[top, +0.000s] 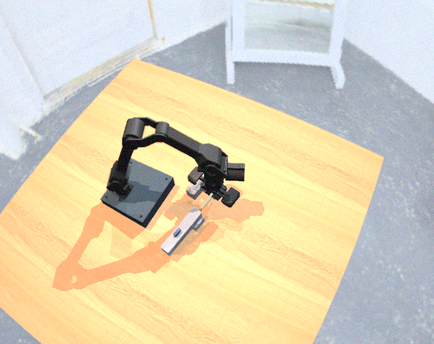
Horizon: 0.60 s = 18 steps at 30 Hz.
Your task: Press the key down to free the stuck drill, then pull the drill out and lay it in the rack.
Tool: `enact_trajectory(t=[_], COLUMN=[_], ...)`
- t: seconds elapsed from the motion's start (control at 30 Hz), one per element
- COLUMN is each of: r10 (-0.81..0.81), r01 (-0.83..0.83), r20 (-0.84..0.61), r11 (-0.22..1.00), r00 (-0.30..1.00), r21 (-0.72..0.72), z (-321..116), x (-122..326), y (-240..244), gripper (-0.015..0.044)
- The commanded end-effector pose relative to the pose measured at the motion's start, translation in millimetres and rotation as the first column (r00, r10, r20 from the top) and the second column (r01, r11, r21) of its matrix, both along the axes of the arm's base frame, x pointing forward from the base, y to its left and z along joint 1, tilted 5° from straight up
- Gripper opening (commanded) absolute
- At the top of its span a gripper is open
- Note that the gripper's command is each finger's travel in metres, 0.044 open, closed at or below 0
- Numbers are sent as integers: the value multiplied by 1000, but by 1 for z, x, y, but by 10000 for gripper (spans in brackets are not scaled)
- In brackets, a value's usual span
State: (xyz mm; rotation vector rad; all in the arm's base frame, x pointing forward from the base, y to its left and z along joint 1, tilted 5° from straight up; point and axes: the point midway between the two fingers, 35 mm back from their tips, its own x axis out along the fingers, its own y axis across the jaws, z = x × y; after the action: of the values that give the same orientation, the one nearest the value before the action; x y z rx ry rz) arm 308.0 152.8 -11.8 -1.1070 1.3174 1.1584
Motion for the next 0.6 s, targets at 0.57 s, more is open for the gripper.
enact_trajectory(t=[0.57], r10=[-2], r01=[2], r20=[9], r11=[1000], r00=[1000], r21=[9], z=[4], x=[6], y=[32], gripper=[0])
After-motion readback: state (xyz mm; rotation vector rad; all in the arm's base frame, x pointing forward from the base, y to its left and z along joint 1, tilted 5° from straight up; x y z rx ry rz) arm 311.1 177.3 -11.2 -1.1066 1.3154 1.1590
